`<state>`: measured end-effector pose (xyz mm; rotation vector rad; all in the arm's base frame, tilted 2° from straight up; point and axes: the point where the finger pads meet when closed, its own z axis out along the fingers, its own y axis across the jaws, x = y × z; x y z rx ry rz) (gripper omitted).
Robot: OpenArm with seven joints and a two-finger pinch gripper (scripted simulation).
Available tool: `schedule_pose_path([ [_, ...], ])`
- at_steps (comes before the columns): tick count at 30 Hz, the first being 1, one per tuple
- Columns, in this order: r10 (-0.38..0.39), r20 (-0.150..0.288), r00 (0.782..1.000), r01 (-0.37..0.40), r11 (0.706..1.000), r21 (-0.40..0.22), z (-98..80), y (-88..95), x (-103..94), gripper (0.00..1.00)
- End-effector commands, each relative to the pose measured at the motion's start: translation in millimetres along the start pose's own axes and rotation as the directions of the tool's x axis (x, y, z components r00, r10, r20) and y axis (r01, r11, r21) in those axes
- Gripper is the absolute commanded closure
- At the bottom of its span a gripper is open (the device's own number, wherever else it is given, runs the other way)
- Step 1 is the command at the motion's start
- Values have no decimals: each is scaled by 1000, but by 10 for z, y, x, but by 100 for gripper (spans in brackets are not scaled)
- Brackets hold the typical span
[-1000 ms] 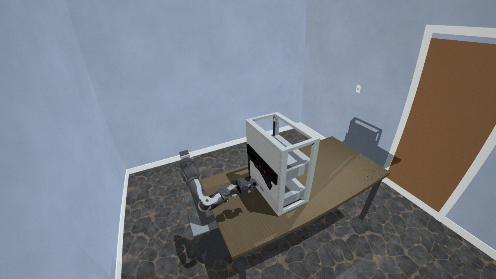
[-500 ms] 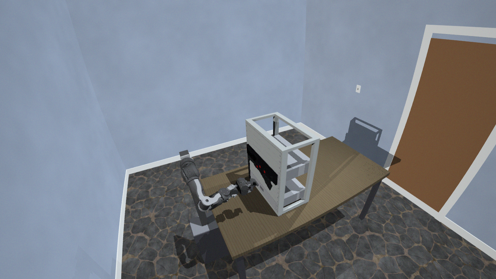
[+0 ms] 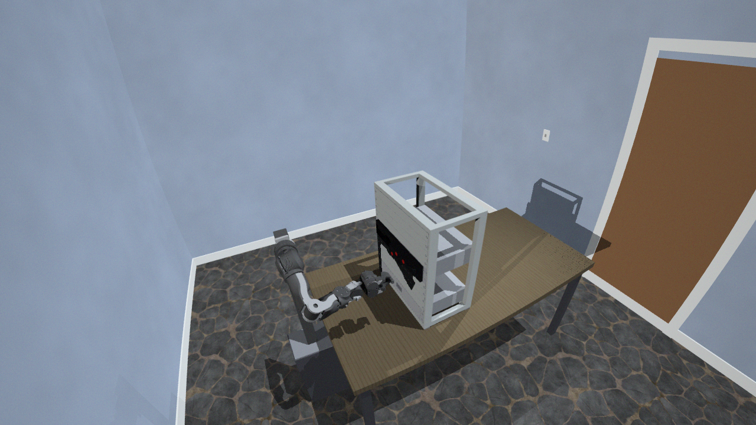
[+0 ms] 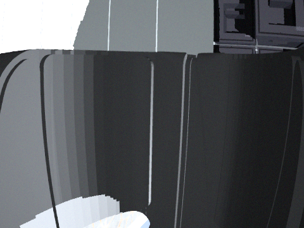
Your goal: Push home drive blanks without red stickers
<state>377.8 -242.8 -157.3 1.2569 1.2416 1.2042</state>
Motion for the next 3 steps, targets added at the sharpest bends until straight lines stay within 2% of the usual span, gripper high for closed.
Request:
schedule_pose_path([
  [1, 0, 4, 1000, 0, 1000, -8, -1, 24, -10, 100],
  [3, 0, 4, 1000, 0, 1000, -8, -1, 24, -10, 100],
])
